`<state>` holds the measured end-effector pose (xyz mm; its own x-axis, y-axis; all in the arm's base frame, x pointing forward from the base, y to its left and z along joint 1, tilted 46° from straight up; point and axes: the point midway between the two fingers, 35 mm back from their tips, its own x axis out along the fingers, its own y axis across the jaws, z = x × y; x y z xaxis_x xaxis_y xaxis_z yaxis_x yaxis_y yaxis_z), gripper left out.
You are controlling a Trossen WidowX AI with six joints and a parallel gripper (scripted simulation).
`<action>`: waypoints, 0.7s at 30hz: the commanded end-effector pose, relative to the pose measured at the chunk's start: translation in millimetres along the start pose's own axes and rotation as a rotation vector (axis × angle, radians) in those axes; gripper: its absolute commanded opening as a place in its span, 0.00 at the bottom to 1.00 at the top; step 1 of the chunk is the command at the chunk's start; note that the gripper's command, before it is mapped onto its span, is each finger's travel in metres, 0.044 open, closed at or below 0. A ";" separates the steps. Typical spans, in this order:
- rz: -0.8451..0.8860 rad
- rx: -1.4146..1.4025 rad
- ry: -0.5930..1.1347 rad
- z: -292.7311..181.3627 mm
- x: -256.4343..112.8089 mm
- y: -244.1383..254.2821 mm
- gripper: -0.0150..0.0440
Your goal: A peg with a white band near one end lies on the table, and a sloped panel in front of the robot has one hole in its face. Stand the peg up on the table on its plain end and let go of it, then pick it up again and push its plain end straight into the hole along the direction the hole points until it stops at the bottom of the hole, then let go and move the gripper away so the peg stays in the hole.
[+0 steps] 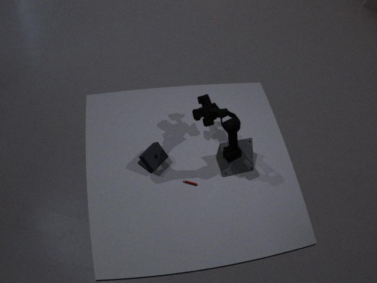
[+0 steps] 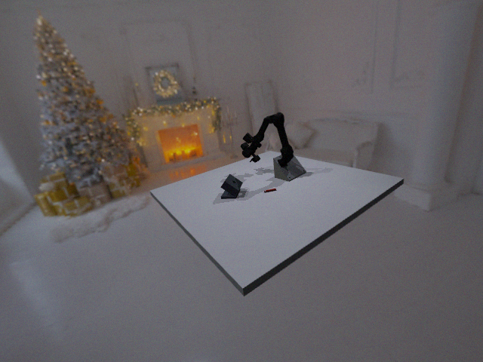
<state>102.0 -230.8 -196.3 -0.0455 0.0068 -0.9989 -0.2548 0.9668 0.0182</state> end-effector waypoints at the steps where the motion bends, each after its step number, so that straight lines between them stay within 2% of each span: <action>1: 0.001 0.002 -0.003 1.6 -0.7 0.0 0.98; 2: 0.004 0.009 -0.012 6.5 -3.0 -0.1 1.00; 11: 0.112 0.128 -0.149 90.6 -48.3 17.2 1.00; 21: 0.318 0.267 -0.212 171.1 -110.0 74.2 1.00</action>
<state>237.5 -139.8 -110.5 0.1178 0.2801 -0.9527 -0.0405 0.9599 0.2772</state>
